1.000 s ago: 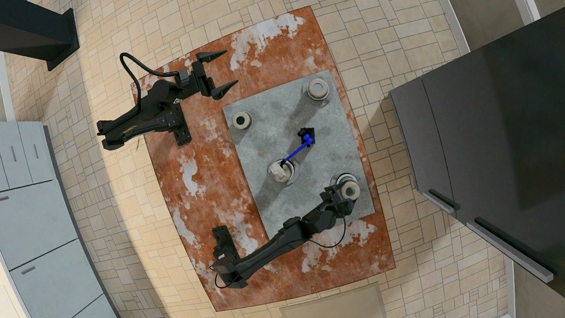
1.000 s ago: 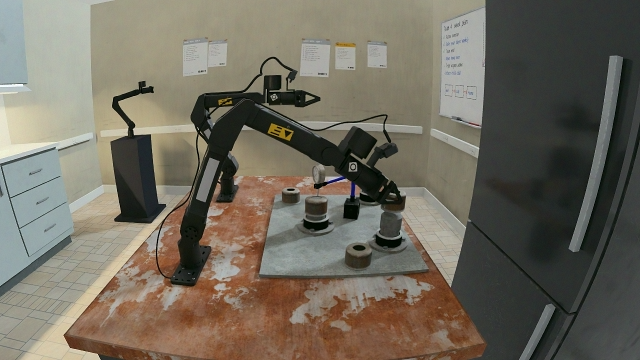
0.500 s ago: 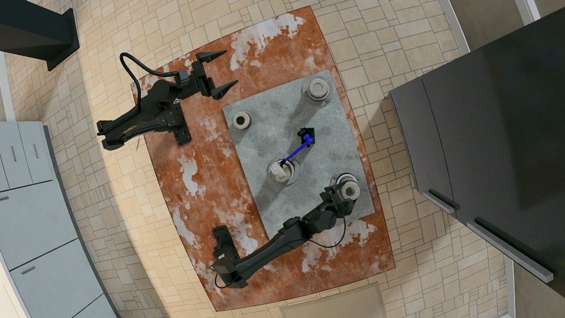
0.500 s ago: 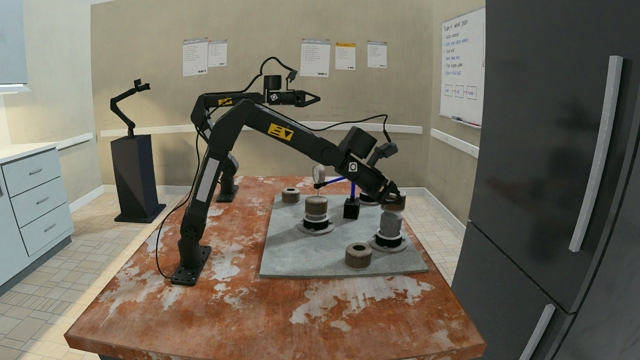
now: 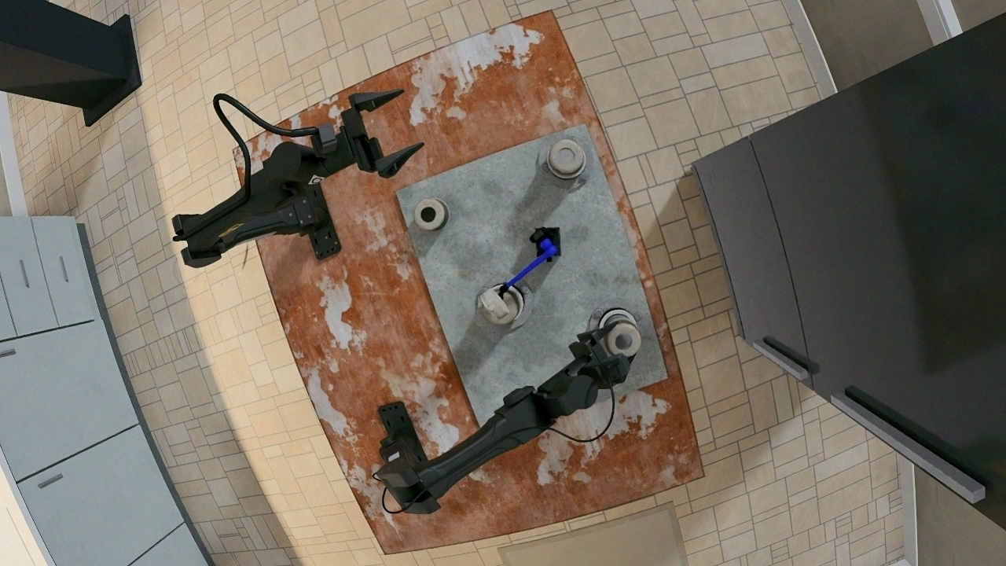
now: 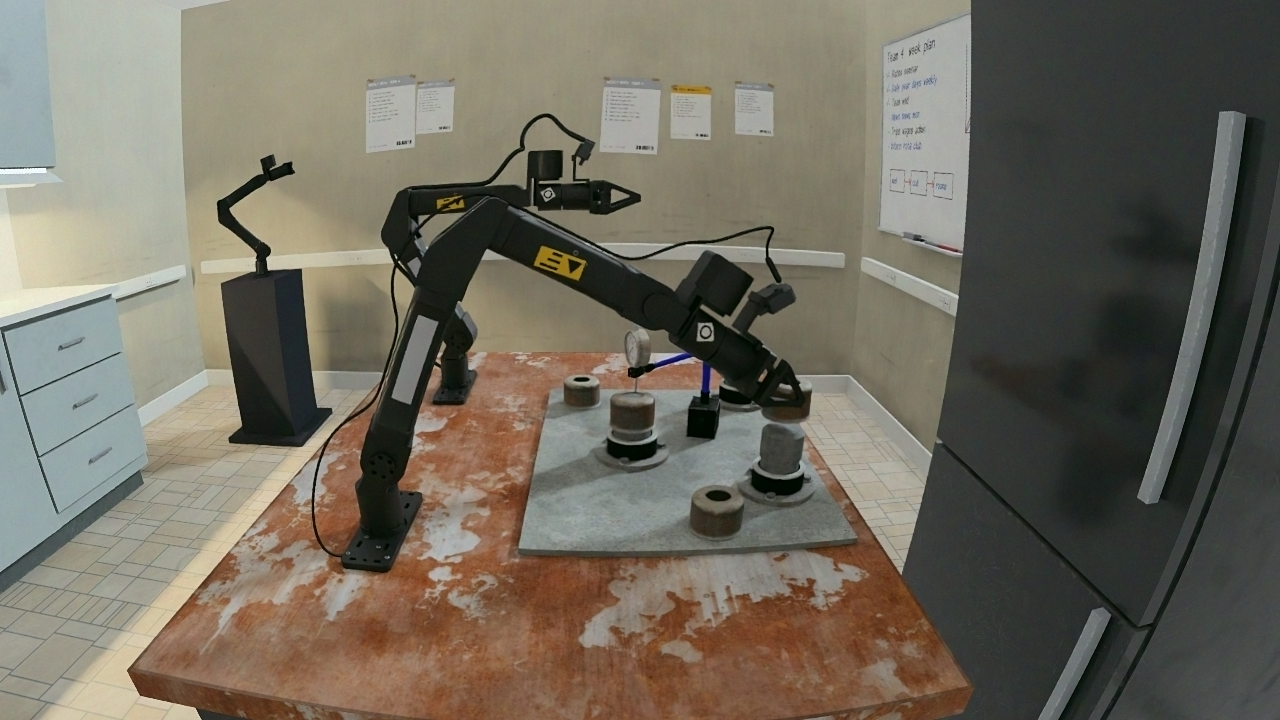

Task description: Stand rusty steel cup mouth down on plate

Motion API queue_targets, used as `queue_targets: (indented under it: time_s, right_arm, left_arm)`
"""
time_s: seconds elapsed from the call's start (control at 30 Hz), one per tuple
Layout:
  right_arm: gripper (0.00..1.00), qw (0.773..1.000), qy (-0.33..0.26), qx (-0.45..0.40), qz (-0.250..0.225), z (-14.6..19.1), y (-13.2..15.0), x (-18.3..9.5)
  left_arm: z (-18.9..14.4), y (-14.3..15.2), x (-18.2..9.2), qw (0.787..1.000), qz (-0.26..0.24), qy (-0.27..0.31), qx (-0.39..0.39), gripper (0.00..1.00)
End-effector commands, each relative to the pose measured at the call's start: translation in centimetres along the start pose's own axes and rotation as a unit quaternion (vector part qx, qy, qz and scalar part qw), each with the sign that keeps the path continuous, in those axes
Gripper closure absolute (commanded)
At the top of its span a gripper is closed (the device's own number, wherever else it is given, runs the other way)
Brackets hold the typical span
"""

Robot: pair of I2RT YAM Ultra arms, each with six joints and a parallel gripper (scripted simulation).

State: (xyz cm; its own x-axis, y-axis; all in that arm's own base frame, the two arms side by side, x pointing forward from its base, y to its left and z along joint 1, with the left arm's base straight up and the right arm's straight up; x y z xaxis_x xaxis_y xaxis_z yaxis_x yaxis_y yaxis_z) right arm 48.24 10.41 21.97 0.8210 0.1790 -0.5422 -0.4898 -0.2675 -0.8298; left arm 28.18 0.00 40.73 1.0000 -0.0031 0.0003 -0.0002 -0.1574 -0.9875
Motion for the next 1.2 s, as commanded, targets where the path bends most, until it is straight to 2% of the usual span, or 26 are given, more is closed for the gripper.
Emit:
queue_targets:
  time_s: [0.0,0.2,0.4,0.5,0.6,0.7,0.83,0.9,1.17]
  right_arm:
    - [1.0,0.998,-0.004,-0.008,-0.063,0.4,-3.3,-2.7]
    - [1.0,0.999,-0.011,-0.009,-0.048,1.2,-1.3,-4.1]
    - [1.0,0.998,-0.015,-0.015,-0.063,2.1,-1.0,-6.5]
    - [1.0,0.999,-0.014,-0.016,-0.05,2.7,1.0,-7.3]
    - [1.0,0.998,-0.014,-0.017,-0.06,2.9,1.2,-7.7]
    - [1.0,0.995,-0.015,-0.019,-0.094,3.5,1.9,-8.3]
    - [1.0,0.995,-0.019,-0.021,-0.099,4.1,3.3,-8.7]
    - [1.0,0.995,-0.019,-0.021,-0.099,4.1,3.3,-8.7]
    - [1.0,0.994,-0.016,-0.02,-0.104,4.7,8.1,-5.8]
  left_arm:
    - [0.1,-1.2,-0.5,1.0,-0.018,-0.001,0.001,0.0]
    - [0.1,-1.2,-0.5,1.0,-0.018,-0.001,0.001,0.0]
    - [0.1,-1.2,-0.5,1.0,-0.018,-0.001,0.001,0.0]
    - [0.1,-1.2,-0.5,1.0,-0.018,-0.001,0.001,0.0]
    - [0.1,-1.2,-0.5,1.0,-0.018,-0.001,0.001,0.0]
    - [0.1,-1.2,-0.5,1.0,-0.018,-0.001,0.001,0.0]
    - [0.1,-1.2,-0.5,1.0,-0.018,-0.001,0.001,0.0]
    - [0.1,-1.2,-0.5,1.0,-0.018,-0.001,0.001,0.0]
    - [0.1,-1.2,-0.5,1.0,-0.018,-0.001,0.001,0.0]
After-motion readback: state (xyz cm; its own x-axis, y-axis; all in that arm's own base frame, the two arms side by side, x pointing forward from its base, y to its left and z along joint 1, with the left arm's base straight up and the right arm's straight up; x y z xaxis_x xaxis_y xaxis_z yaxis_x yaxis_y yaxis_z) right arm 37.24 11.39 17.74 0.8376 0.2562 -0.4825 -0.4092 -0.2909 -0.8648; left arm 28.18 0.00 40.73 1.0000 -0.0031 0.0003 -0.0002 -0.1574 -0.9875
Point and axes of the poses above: on each arm, the point where the finger pads meet when closed, its own x axis out along the fingers, its own z axis across the jaws, y = z × x, the point moved 10 cm from there along -x, back along the fingers, and after that the axes turned 9 degrees about -x, right-handed, at the moved point
